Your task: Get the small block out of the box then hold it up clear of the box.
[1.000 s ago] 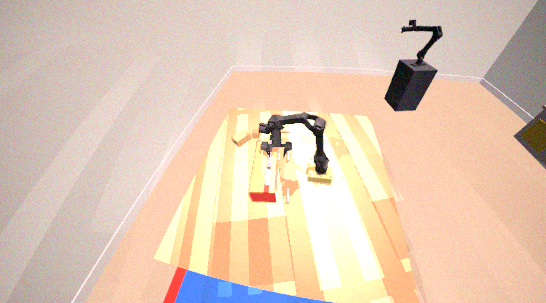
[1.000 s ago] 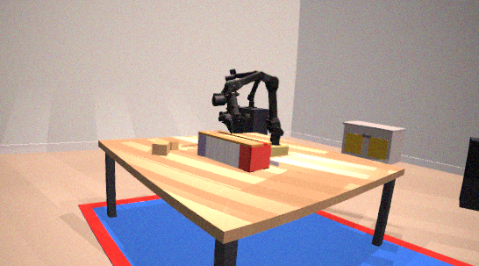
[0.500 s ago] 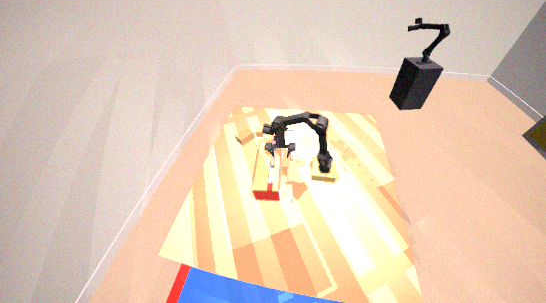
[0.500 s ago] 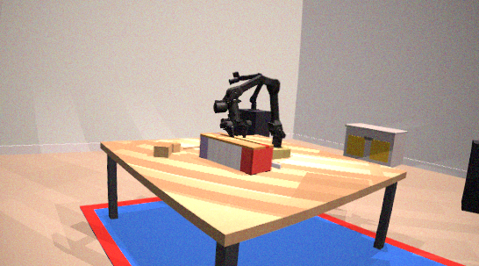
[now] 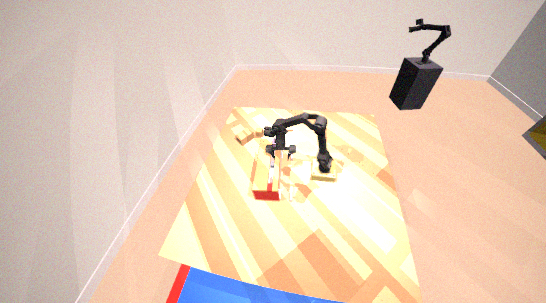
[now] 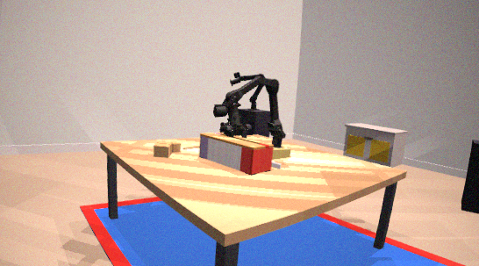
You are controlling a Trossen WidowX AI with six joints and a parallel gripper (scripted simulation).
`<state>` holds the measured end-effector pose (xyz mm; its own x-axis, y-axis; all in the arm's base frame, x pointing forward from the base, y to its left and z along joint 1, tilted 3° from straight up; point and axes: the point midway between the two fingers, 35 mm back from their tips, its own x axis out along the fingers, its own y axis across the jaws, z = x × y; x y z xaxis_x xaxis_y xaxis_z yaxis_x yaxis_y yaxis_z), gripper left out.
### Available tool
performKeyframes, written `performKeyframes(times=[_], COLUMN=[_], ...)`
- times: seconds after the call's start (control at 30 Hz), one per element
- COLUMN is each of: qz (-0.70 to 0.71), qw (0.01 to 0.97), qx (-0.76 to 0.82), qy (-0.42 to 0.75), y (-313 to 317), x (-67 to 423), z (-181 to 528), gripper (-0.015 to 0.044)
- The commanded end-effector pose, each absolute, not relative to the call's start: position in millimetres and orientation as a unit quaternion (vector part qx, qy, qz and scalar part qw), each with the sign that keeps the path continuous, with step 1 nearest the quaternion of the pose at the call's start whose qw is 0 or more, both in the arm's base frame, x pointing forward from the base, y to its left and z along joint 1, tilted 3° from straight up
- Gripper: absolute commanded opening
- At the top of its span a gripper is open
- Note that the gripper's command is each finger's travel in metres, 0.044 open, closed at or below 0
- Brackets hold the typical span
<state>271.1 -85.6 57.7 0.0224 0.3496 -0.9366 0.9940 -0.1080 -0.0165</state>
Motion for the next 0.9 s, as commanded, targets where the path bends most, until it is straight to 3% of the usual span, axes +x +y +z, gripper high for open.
performKeyframes(times=[0.0, 0.87], qz=[-0.429, -0.427], qw=[0.376, 0.374], qx=[0.608, 0.609], qy=[0.552, 0.553], y=[-86, -30], x=[271, 277], z=[59, 58], gripper=[0.04, 0.04])
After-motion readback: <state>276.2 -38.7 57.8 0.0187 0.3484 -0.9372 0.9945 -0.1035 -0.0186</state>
